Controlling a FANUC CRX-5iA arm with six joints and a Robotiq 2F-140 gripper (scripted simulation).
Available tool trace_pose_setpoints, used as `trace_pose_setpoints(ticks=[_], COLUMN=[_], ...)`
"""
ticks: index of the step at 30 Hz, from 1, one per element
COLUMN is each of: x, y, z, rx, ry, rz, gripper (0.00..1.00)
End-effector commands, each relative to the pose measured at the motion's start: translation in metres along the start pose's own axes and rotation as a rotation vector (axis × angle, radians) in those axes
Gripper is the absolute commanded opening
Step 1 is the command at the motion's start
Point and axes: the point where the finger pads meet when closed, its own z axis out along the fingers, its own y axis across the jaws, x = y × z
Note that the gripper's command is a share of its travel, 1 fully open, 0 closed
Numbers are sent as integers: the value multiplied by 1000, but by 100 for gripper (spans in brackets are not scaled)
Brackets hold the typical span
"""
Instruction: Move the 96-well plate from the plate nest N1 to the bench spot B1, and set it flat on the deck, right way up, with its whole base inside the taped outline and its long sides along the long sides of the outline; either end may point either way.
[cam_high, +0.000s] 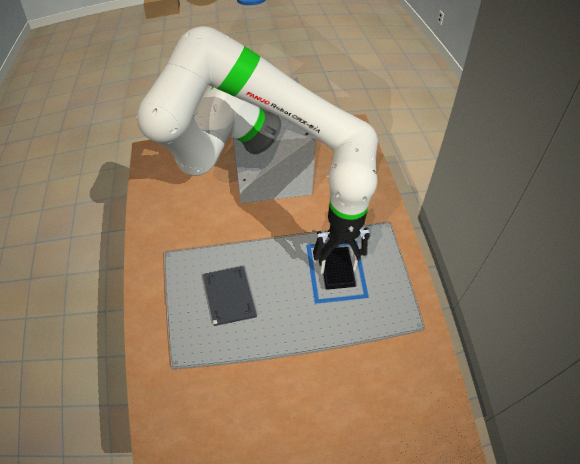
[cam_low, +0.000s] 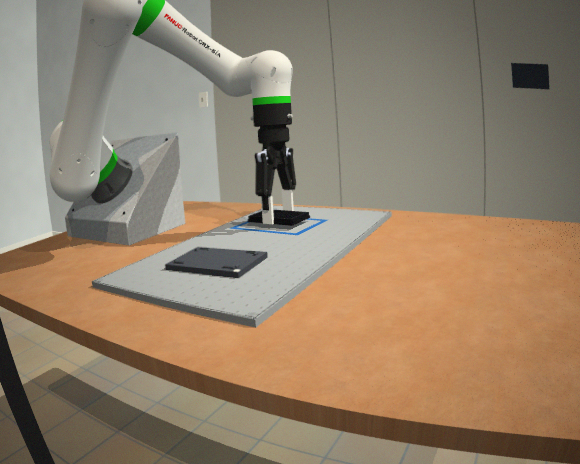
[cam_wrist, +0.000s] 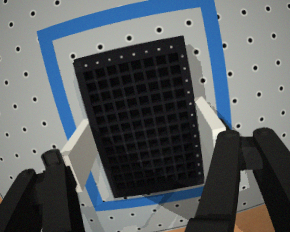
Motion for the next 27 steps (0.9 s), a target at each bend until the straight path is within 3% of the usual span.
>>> trace_pose_setpoints(ticks=[1,27], x=[0,0], y=[0,0], z=[0,2], rx=[0,0], ry=[0,0], rz=[0,0], gripper=[0,0])
